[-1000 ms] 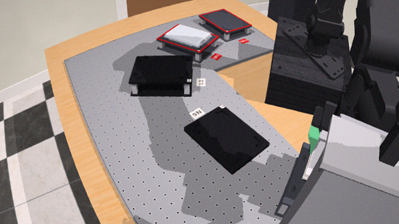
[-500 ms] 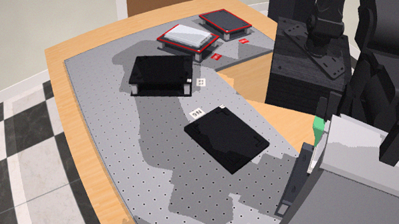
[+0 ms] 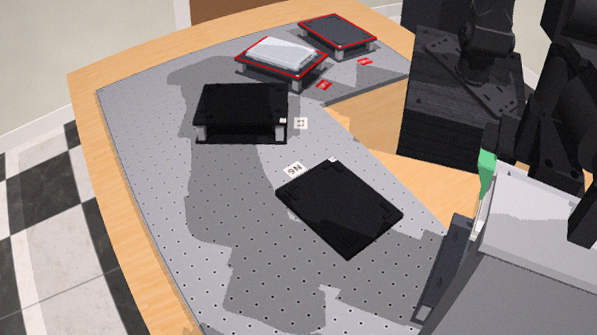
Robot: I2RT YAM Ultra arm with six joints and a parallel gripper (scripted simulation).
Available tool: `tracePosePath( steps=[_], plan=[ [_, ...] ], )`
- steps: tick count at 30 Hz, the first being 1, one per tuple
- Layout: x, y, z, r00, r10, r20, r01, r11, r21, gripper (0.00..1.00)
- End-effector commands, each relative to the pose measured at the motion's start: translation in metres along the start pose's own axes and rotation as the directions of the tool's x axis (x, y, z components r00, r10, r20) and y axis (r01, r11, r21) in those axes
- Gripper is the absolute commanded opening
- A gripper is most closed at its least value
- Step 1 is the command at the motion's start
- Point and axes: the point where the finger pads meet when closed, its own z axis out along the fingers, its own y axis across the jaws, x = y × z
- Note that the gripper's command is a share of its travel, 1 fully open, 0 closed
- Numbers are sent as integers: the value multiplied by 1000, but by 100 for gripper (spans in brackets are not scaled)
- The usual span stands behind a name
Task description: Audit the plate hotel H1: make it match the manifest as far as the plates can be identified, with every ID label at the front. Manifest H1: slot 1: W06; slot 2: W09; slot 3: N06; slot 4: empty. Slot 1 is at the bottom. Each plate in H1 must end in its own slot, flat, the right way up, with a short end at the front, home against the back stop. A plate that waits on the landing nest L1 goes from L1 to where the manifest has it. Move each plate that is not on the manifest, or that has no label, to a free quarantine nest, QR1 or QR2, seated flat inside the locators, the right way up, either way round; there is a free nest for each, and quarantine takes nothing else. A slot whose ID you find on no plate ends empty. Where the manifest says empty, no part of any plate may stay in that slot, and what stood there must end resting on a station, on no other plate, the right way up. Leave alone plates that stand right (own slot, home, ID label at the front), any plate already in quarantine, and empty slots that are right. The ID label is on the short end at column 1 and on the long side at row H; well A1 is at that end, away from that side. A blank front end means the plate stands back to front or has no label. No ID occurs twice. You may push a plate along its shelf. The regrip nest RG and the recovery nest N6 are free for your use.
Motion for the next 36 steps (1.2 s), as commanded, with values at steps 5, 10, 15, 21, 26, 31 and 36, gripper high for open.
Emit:
tracePosePath(
  steps=[5, 10, 15, 21, 26, 31, 36],
  plan=[
    [-3, 2, -33, 1000, -1, 30, 1, 1000, -4, 86],
    [-3, 2, -47, 1000, -2, 31, 2, 1000, -4, 86],
    [-2, 1, -55, 1000, -1, 31, 1, 1000, -3, 86],
    [-2, 1, -67, 1000, 1, 31, -1, 1000, -3, 86],
    [7, -17, -56, 997, 81, -13, -81, 997, 3, 86],
    [6, -30, -56, 989, 148, -10, -148, 989, 2, 86],
    [1, -42, -56, 977, 213, 7, -213, 977, -4, 86]
  ],
)
